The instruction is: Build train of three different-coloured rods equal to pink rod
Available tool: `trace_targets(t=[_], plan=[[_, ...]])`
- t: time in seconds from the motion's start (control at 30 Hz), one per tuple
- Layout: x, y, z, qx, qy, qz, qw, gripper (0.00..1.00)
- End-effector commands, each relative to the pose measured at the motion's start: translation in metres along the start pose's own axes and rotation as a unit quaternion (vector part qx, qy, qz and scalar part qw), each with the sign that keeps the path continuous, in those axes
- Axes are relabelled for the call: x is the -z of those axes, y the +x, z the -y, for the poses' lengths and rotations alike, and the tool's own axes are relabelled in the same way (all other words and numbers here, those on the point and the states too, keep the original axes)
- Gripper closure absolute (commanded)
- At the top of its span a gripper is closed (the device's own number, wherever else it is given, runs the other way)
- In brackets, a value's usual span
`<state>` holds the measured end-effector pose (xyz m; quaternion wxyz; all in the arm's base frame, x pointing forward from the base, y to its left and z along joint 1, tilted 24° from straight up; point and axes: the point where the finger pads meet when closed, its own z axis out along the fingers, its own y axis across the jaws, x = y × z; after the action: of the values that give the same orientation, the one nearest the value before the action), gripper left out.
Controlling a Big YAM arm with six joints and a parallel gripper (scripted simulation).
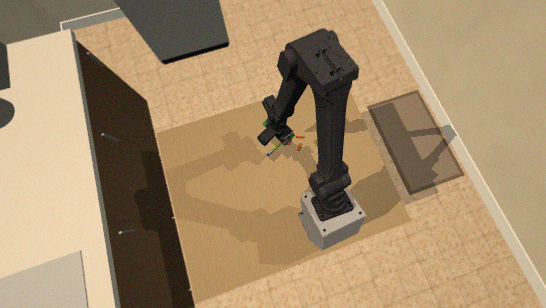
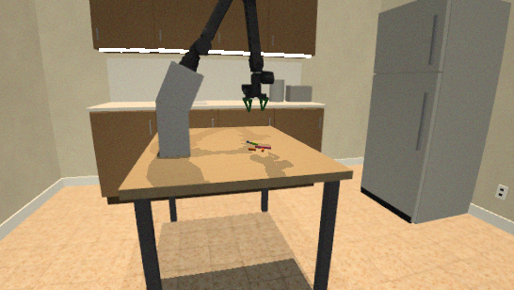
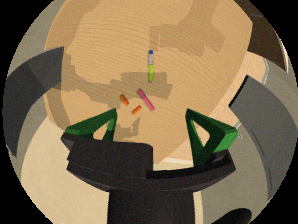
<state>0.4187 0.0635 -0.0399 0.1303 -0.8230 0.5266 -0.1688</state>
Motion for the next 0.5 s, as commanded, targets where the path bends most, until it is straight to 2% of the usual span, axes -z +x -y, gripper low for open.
trace_targets(t=[0.0,0.47], plan=[[0.0034,-0.0049,0.0056,0.001,0.002,0.002,1.0,0.0],[0.0034,-0.0049,0.0056,0.001,0.002,0.002,1.0,0.0]])
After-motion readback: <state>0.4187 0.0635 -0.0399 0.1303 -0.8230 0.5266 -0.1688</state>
